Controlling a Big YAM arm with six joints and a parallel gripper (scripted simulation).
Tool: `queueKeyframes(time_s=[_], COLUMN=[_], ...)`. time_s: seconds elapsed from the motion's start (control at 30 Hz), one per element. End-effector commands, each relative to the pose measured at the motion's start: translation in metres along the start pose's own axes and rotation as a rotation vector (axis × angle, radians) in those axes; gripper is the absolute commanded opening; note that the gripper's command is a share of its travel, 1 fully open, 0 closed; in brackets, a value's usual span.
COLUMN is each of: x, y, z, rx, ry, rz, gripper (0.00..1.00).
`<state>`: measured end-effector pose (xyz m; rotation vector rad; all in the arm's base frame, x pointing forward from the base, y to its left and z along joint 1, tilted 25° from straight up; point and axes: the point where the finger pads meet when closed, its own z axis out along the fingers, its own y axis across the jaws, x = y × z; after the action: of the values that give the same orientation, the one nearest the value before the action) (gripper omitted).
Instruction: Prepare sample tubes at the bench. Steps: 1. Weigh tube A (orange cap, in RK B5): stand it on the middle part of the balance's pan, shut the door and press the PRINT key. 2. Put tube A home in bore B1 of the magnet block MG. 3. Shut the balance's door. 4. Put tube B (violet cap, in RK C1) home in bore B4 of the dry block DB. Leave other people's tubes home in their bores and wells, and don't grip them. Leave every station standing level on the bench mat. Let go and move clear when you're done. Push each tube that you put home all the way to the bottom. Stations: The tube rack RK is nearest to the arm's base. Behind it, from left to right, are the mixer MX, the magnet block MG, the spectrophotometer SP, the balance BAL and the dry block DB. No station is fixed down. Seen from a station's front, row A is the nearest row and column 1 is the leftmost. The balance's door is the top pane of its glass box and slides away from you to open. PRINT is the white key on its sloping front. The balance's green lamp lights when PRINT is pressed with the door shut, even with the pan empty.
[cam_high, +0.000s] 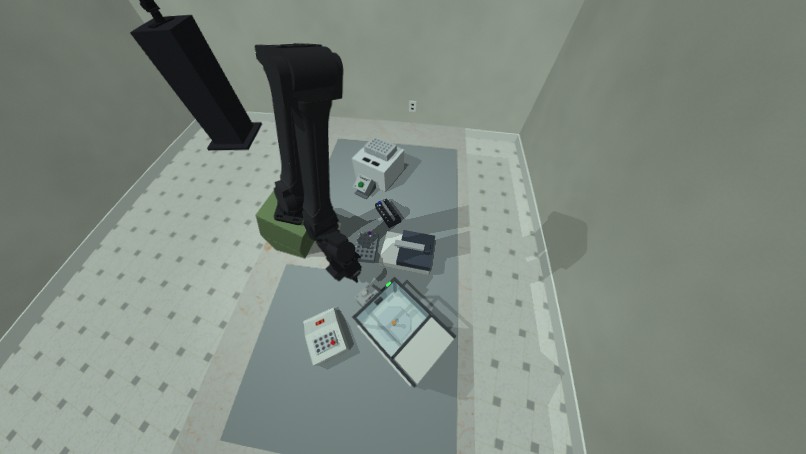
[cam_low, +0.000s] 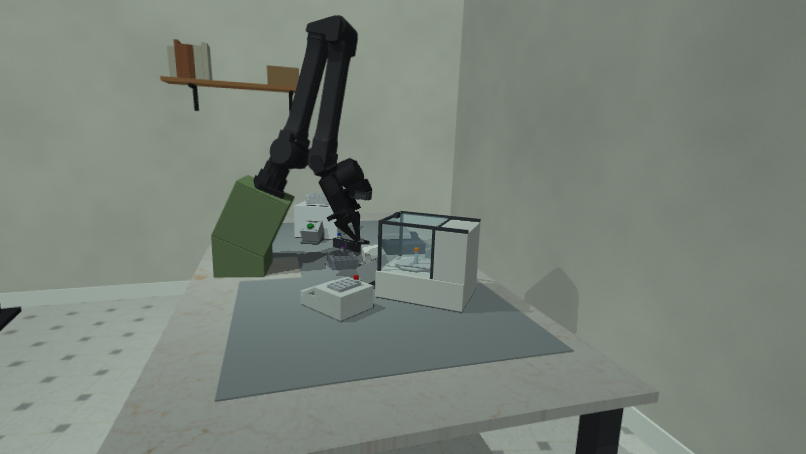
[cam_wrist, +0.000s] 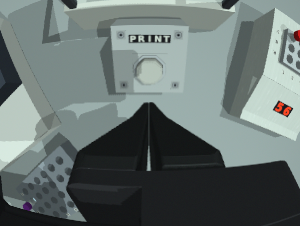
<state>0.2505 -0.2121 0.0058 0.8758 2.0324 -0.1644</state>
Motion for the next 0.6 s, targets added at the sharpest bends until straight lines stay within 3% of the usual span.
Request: queueKeyframes(time_s=[0.0,0.57], x=[-0.002,-0.006], y=[-0.004,-0.003], z=[-0.006,-0.029], rx=[0.007,0.006], ry=[-0.003,-0.011], rz=[-0.001,-0.004], gripper=[0.0,0.0])
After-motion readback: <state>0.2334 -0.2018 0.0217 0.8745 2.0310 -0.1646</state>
